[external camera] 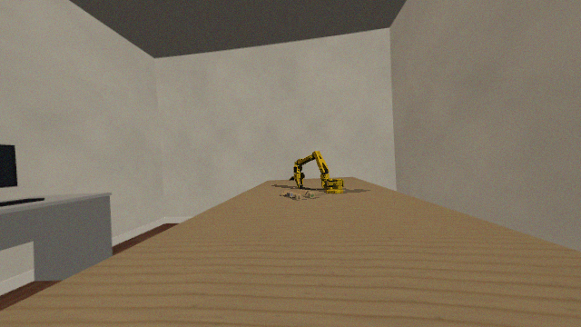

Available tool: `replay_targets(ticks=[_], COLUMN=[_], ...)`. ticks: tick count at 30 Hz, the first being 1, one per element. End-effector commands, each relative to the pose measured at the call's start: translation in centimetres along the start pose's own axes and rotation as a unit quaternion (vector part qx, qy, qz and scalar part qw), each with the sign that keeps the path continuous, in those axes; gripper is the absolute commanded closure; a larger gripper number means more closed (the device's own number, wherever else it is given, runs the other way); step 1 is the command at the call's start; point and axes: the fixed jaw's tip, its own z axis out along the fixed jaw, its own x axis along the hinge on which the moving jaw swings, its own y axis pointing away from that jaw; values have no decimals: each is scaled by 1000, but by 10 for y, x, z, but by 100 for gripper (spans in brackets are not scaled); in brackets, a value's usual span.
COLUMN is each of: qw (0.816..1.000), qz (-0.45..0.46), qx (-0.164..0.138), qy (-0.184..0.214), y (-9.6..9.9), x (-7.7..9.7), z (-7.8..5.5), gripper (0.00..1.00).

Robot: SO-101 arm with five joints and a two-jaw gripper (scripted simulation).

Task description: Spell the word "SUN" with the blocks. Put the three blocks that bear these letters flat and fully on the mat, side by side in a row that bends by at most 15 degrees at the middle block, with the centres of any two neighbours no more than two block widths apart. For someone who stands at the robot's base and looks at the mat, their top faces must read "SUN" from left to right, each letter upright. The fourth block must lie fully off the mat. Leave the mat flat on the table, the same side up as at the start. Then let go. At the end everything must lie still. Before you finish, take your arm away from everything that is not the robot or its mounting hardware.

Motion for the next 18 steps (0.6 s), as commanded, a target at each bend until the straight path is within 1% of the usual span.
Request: replay_targets(ticks=[1, 5, 12, 15, 18], qw=[999, 999, 999, 999, 999], qz=[0, 0, 0, 0, 0], qx=[-2, -2, -2, -2, -2], qy=[-46, -46, -46, -46, -46], y=[-1, -1, -1, -1, -1], x=[-12, -12, -12, -12, -12], z=[-16, -16, -17, -19, -24], gripper=[96, 100, 100, 100, 100])
